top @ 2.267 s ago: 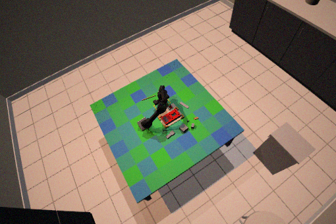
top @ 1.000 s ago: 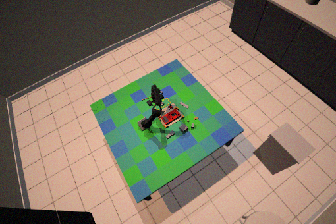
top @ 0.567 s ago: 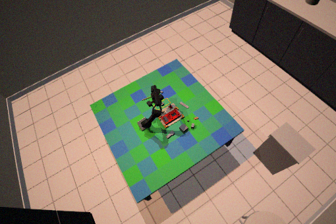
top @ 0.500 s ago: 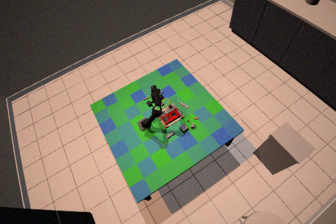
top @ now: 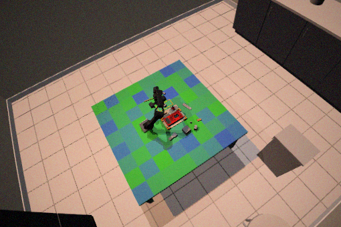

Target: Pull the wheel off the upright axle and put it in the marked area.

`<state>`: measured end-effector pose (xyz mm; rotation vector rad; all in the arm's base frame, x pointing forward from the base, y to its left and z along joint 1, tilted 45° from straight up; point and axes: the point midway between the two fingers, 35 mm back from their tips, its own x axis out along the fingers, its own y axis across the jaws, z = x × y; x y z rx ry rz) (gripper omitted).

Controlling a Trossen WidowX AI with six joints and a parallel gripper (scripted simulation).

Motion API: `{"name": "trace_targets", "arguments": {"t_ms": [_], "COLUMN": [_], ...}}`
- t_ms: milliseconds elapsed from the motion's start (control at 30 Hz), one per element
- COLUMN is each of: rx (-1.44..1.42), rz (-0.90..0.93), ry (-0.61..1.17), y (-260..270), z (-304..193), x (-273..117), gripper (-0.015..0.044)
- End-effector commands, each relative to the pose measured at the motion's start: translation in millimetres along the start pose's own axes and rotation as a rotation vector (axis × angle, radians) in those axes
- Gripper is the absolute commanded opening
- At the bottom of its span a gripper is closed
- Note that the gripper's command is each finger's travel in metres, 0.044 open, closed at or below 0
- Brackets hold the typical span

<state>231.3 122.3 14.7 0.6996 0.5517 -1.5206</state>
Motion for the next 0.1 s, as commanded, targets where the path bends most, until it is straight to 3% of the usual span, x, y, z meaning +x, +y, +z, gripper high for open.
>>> {"name": "trace_targets", "arguments": {"t_ms": [0,67], "rx": [0.002,0.002], "rz": [-0.004,-0.004], "ry": [0.001,0.001], "y": [-0.8,-0.8], "z": [0.1,0.1], "x": [-0.1,-0.1], "gripper": [0.0440,0.0440]}}
